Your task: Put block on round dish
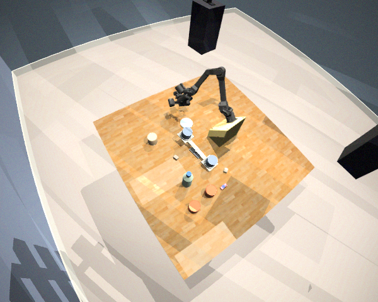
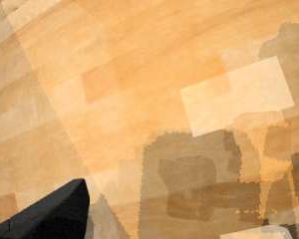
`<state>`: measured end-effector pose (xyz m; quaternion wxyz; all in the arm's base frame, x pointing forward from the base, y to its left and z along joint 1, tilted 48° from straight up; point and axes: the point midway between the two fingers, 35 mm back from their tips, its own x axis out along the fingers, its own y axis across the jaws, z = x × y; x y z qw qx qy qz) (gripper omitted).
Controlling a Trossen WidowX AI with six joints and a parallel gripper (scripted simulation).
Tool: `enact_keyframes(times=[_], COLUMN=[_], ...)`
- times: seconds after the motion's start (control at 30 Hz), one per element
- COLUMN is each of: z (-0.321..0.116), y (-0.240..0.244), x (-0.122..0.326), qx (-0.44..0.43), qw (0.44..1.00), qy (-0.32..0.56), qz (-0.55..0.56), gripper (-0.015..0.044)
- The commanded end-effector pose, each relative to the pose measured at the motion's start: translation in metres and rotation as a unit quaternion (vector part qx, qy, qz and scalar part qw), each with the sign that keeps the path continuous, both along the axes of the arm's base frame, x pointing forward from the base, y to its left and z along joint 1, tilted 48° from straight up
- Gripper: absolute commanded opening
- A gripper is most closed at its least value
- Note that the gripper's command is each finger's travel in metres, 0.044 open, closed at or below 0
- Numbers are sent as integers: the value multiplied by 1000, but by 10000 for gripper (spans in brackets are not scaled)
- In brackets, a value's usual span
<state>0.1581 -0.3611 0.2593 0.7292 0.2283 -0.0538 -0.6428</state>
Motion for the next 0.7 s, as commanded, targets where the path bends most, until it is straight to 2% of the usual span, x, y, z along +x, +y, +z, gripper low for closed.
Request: enact_keyframes(times=[0.0,0.37,0.67], z=[-13,-54,-85], y=[15,86,158], x=[20,85,117], qx=[23,85,115], qw=[999,985,957], qy=[7,83,167], qz=[22,123,209], gripper=[440,440,440])
